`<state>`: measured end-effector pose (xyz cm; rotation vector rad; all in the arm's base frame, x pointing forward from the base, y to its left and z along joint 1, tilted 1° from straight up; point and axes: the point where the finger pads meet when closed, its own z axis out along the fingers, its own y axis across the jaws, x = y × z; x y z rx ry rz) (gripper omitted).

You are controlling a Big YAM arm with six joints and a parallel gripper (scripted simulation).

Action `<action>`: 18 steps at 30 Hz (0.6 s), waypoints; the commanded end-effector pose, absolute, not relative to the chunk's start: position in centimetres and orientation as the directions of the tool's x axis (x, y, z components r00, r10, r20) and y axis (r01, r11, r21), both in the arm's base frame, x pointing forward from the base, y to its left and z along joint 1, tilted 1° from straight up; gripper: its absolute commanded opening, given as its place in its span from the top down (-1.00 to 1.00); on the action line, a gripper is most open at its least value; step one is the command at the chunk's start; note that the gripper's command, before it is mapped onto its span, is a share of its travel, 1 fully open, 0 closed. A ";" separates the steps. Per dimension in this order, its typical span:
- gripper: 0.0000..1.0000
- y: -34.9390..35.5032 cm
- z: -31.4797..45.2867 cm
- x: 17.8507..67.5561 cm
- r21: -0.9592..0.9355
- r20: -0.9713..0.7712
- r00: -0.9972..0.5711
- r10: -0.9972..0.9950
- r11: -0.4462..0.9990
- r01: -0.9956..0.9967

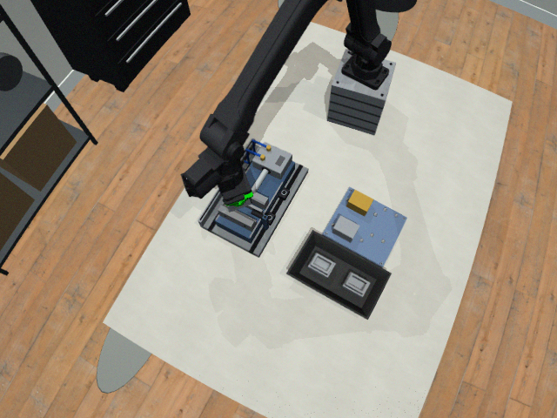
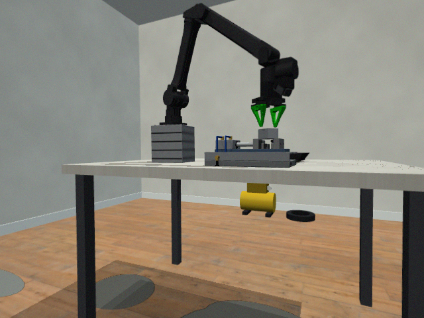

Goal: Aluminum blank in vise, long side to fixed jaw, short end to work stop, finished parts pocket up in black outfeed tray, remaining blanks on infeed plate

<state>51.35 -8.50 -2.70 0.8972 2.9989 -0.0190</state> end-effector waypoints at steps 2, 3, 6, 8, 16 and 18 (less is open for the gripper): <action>-0.28 -8.8 -4.2 50.8 -0.018 0.003 -0.825 0.566 0.825 0.565; -0.28 -8.8 -4.2 50.8 -0.018 0.003 -0.825 0.566 0.825 0.565; -0.28 -8.9 -4.2 50.7 -0.018 0.002 -0.825 0.566 0.825 0.565; -0.28 -9.0 -4.2 50.7 -0.018 0.002 -0.825 0.566 0.825 0.566; -0.28 -9.1 -4.2 50.7 -0.018 0.003 -0.825 0.566 0.825 0.566; -0.28 -9.1 -4.2 50.7 -0.018 0.003 -0.825 0.566 0.825 0.566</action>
